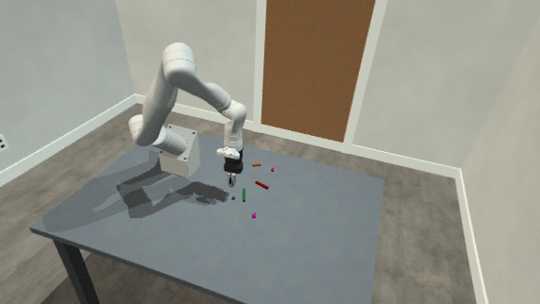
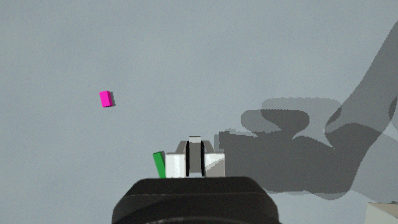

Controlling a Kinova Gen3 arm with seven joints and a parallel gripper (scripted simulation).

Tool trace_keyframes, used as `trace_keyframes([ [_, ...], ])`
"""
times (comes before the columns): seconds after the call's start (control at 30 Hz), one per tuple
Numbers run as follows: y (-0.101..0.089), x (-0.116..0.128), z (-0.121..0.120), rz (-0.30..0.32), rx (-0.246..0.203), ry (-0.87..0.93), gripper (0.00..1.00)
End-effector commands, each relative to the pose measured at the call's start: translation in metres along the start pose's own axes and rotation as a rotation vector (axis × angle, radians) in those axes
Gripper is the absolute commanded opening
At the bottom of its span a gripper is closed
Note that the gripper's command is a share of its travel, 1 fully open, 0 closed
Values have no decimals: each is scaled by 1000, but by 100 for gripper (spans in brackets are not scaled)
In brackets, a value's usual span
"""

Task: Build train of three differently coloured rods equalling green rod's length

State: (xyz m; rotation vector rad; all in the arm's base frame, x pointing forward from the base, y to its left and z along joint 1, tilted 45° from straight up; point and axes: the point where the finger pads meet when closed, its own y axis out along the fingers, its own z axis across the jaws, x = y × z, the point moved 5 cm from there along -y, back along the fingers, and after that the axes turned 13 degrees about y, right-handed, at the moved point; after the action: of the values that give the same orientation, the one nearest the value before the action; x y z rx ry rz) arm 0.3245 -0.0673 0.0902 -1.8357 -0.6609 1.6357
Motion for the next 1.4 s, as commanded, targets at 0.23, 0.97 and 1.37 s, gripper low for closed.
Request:
trace_keyframes([
  [0.23,26,-1,0,-1,-1,-1,24],
  [0.97,86,-2,-1,-1,-1,-1,24],
  [1.37,86,-2,-1,-1,-1,-1,24],
])
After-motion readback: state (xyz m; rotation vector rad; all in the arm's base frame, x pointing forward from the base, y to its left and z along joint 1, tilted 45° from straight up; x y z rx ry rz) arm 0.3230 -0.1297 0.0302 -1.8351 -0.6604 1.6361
